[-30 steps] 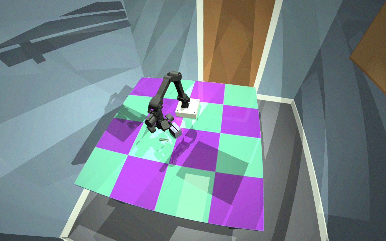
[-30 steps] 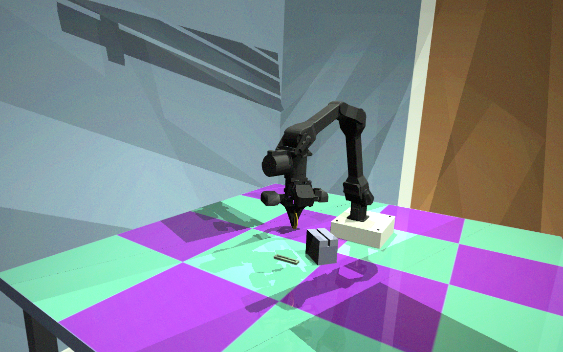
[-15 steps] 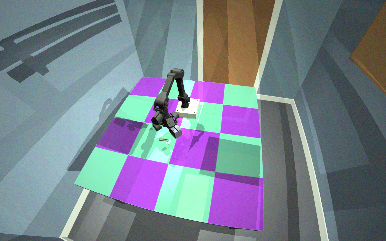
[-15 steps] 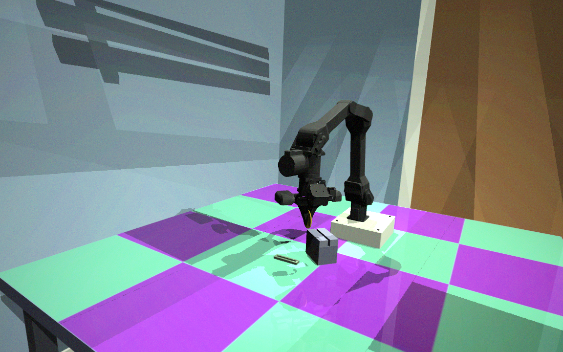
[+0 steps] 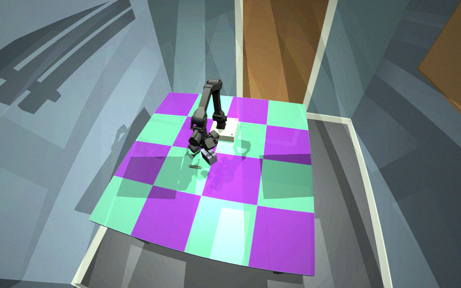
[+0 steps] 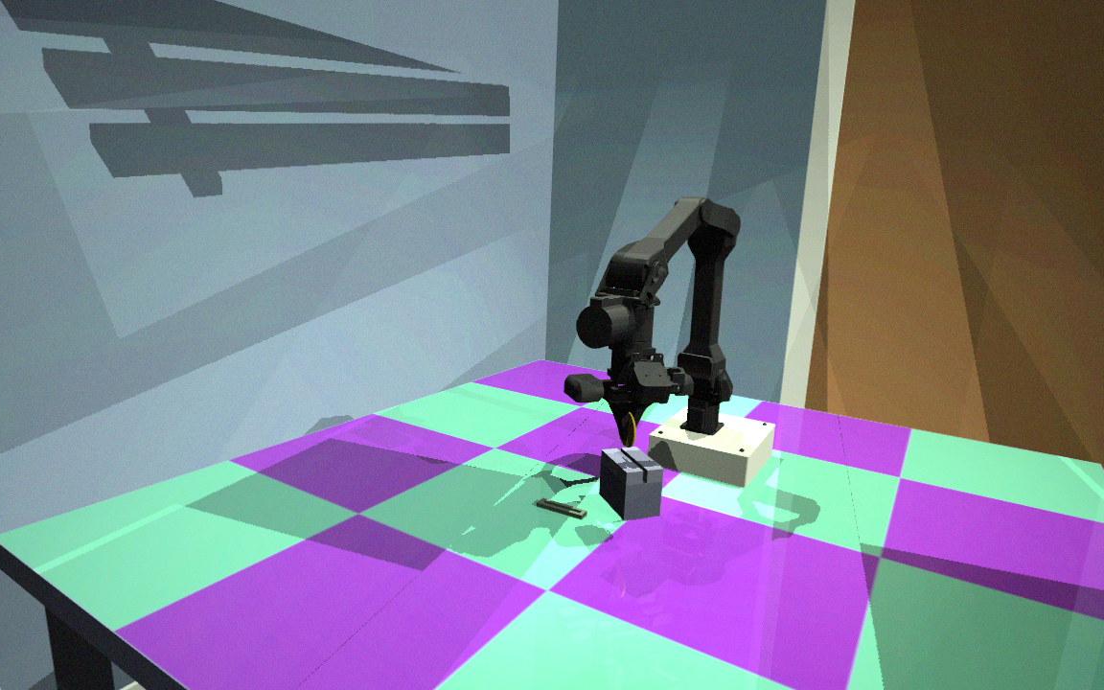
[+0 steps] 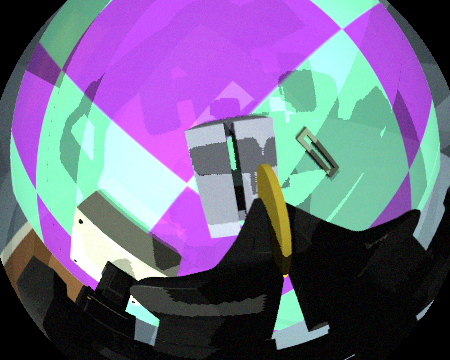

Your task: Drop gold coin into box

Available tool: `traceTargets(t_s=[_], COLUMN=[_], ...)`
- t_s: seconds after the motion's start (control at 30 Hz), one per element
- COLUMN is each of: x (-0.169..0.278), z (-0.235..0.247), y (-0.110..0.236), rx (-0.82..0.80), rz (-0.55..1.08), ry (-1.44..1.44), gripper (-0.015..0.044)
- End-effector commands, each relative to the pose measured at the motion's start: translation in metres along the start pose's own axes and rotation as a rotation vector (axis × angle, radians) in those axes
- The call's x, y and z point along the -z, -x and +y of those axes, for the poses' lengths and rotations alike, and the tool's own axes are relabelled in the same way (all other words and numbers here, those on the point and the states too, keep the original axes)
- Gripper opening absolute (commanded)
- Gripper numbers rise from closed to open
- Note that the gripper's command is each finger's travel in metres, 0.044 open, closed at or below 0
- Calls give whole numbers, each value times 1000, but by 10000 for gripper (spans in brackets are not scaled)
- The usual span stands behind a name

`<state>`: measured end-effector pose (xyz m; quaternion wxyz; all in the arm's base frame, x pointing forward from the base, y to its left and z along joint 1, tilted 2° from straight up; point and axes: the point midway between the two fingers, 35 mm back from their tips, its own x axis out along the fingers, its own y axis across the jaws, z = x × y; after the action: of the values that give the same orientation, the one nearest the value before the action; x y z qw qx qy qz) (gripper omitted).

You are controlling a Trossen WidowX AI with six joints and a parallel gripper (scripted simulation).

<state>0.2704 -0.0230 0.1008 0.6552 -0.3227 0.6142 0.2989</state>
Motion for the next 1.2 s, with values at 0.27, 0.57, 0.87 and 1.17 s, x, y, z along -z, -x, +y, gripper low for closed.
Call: traceTargets(t_s=[0.27, 0.57, 0.87, 1.17], x=[0, 1, 1, 1], z=[9, 11, 12, 12], y=[-1, -2, -2, -5], rx=[-2, -2, -3, -3], rz=[1, 1, 2, 2], ry=[1, 0, 0, -2], gripper=[0, 0, 0, 0])
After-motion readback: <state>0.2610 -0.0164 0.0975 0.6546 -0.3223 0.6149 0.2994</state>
